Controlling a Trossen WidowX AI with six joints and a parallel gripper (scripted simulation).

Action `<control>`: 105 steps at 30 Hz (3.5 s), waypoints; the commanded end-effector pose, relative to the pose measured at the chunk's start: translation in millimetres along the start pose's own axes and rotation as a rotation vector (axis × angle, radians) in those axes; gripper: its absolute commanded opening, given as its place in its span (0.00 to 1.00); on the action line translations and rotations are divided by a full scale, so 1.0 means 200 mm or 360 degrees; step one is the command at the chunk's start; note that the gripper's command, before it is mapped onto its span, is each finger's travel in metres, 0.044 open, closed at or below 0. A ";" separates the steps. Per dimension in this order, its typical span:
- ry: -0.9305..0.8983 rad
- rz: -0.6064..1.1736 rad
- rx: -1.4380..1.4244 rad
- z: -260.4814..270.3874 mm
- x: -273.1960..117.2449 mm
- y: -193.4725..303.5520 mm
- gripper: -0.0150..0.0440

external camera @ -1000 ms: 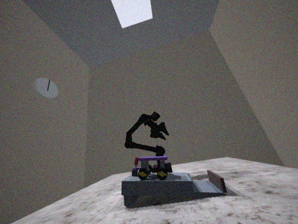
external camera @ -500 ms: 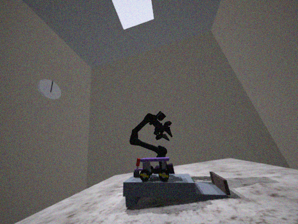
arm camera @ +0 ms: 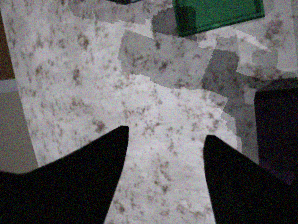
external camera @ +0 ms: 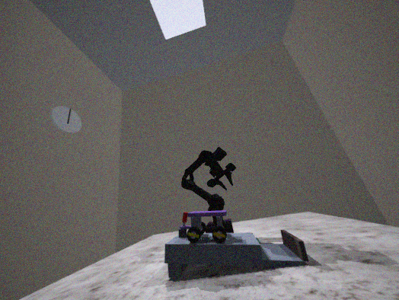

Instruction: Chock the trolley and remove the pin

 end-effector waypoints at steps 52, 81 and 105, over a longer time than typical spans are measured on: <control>0.0647 0.0317 -0.2319 -0.17 0.28 -0.75 0.58; 0.0432 0.0773 -0.3357 -0.72 0.24 -0.97 0.58; 0.0432 0.0773 -0.3357 -0.82 0.45 -0.97 0.58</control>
Point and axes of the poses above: the point midway between the two fingers, 35 mm back from their tips, its own x axis out along the fingers, its own z axis across the jaws, y = z × x, the point moved 8 cm from there along -x, back along the fingers, and after that the axes turned 13 degrees about x, right-handed, at the moved point
